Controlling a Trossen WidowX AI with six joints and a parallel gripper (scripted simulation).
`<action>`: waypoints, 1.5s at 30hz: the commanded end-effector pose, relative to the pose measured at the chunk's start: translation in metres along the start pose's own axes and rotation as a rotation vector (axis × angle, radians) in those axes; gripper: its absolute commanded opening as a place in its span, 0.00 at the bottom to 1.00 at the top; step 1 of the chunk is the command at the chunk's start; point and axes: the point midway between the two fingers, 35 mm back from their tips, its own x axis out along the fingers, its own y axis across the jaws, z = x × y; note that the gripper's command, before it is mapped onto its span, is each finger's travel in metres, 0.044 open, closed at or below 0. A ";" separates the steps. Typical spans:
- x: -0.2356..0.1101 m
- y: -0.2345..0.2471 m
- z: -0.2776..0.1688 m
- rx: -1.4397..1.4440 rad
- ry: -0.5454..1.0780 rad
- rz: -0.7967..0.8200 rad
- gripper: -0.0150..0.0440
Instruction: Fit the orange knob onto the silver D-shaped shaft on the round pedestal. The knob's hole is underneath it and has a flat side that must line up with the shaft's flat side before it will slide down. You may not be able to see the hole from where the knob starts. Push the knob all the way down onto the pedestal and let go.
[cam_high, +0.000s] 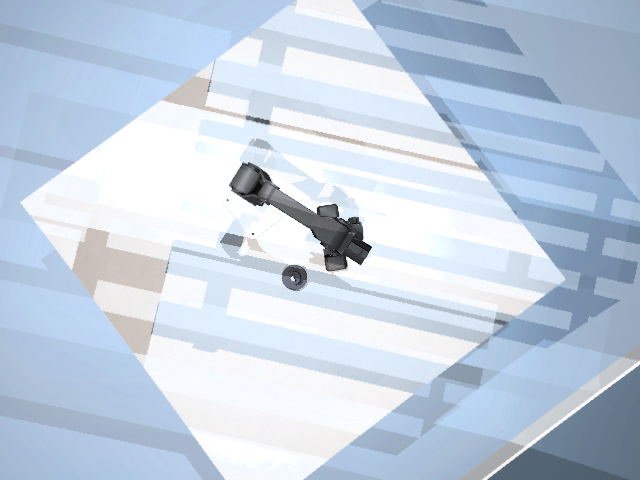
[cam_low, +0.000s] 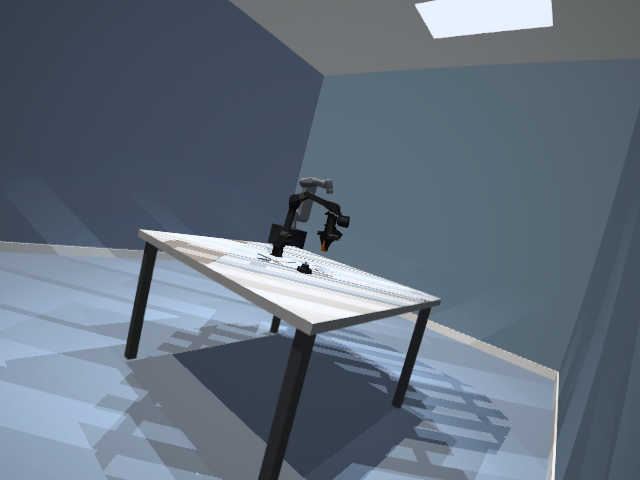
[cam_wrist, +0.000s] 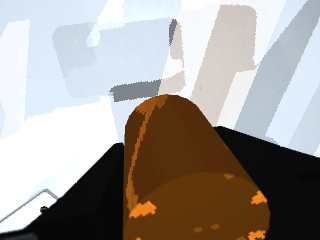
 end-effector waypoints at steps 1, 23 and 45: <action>0.016 -0.002 0.003 -0.003 -0.006 0.010 0.25; 0.111 -0.005 0.008 -0.004 -0.009 0.023 0.25; 0.121 -0.004 0.004 -0.001 0.001 0.028 0.66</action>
